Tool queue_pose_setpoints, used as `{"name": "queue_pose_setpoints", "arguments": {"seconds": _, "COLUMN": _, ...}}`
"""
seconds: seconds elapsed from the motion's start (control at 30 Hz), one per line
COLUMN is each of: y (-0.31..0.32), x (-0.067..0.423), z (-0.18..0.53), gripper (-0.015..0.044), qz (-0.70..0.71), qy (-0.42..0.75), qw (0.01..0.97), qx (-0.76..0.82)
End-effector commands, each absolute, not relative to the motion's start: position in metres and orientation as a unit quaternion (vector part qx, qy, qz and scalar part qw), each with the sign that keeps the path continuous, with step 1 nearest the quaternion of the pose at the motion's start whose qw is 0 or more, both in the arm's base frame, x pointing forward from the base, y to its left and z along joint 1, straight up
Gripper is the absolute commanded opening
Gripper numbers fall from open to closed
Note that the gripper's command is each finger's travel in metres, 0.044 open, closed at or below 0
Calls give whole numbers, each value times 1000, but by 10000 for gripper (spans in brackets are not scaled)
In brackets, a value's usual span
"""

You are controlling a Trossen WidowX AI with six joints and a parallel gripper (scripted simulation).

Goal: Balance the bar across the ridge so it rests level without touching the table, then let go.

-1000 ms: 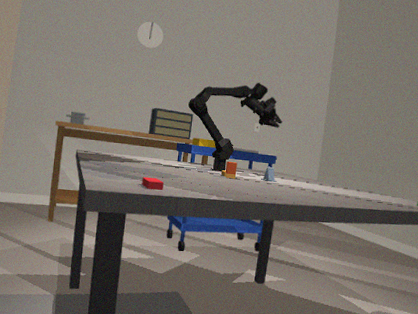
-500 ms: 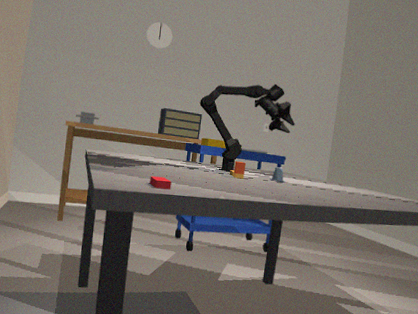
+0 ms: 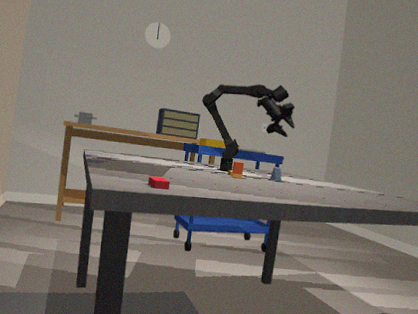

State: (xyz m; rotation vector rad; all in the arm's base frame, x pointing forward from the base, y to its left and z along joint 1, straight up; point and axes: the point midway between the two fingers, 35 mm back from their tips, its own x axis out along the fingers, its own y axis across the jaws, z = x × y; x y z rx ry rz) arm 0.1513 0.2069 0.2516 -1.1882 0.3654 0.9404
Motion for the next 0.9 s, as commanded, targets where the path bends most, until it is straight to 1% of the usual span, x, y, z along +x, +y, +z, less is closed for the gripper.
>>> {"name": "queue_pose_setpoints", "arguments": {"seconds": 0.0, "y": 202, "x": 160, "z": 252, "gripper": 315, "qz": 421, "qy": 168, "qw": 699, "qx": -553}}
{"name": "queue_pose_setpoints", "arguments": {"seconds": 0.87, "y": 143, "x": 222, "z": 223, "gripper": 315, "qz": 434, "qy": 210, "qw": 500, "qx": -719}}
